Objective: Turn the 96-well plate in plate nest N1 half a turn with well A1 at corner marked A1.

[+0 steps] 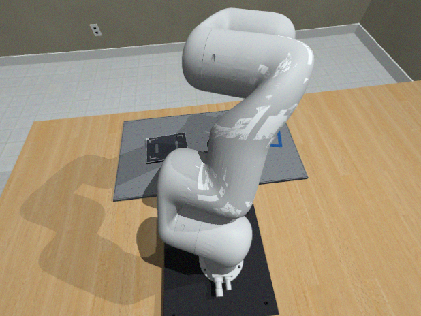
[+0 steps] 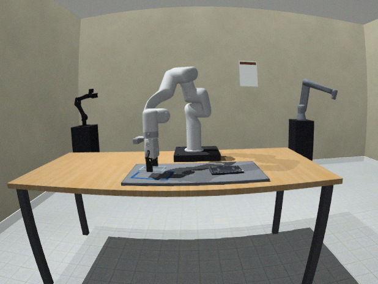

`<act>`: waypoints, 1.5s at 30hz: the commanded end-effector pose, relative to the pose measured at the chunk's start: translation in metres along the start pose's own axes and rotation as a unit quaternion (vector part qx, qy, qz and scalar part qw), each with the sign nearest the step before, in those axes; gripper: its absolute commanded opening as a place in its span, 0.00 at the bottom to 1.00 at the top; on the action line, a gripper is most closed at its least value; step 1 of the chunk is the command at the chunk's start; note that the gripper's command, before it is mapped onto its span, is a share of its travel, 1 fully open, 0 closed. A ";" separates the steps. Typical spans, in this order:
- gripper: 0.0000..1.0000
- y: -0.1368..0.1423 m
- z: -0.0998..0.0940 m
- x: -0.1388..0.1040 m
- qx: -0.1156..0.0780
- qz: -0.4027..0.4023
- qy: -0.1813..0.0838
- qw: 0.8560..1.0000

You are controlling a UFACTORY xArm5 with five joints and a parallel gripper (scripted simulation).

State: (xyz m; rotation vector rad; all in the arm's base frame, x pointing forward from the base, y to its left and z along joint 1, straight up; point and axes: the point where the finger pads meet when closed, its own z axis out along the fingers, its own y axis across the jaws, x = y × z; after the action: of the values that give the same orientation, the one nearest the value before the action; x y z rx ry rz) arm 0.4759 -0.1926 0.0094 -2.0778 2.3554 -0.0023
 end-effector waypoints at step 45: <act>0.00 -0.001 -0.062 0.001 0.003 0.000 -0.003 1.000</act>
State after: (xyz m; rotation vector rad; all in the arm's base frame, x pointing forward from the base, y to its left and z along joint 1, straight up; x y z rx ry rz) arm 0.4759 -0.1930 0.0665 -2.0776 2.3552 -0.0031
